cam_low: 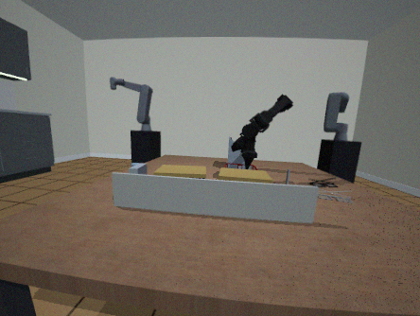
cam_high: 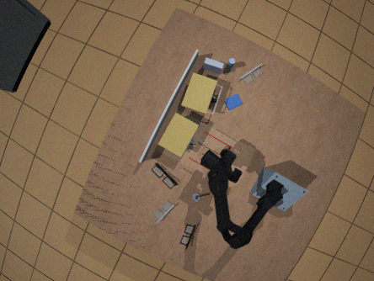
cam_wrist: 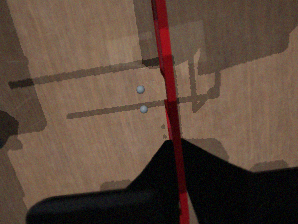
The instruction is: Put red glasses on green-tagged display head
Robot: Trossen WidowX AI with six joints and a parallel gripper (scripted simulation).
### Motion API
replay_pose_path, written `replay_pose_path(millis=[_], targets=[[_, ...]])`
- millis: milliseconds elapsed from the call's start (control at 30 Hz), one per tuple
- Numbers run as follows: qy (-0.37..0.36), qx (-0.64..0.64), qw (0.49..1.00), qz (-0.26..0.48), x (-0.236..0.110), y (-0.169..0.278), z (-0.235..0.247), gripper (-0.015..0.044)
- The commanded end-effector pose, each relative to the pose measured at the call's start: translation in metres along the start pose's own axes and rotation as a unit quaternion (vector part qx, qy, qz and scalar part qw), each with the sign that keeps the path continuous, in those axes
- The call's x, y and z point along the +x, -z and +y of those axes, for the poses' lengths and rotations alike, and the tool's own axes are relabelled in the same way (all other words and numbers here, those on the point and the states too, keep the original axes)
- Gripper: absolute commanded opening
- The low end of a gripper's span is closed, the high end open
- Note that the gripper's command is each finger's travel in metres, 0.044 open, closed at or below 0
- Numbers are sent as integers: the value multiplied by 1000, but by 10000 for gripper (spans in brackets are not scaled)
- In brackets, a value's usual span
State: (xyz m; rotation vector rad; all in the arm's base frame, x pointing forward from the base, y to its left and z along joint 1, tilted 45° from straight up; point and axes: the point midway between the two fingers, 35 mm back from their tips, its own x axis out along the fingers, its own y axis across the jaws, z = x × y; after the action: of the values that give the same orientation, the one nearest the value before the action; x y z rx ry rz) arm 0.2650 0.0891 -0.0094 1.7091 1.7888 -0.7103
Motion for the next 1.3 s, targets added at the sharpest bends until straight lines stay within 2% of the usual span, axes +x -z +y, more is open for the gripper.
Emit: replay_pose_path(millis=[0,1267], targets=[[-4,0,1000,3,0,1,7,0],[1,-1,1000,3,0,2,54,0]])
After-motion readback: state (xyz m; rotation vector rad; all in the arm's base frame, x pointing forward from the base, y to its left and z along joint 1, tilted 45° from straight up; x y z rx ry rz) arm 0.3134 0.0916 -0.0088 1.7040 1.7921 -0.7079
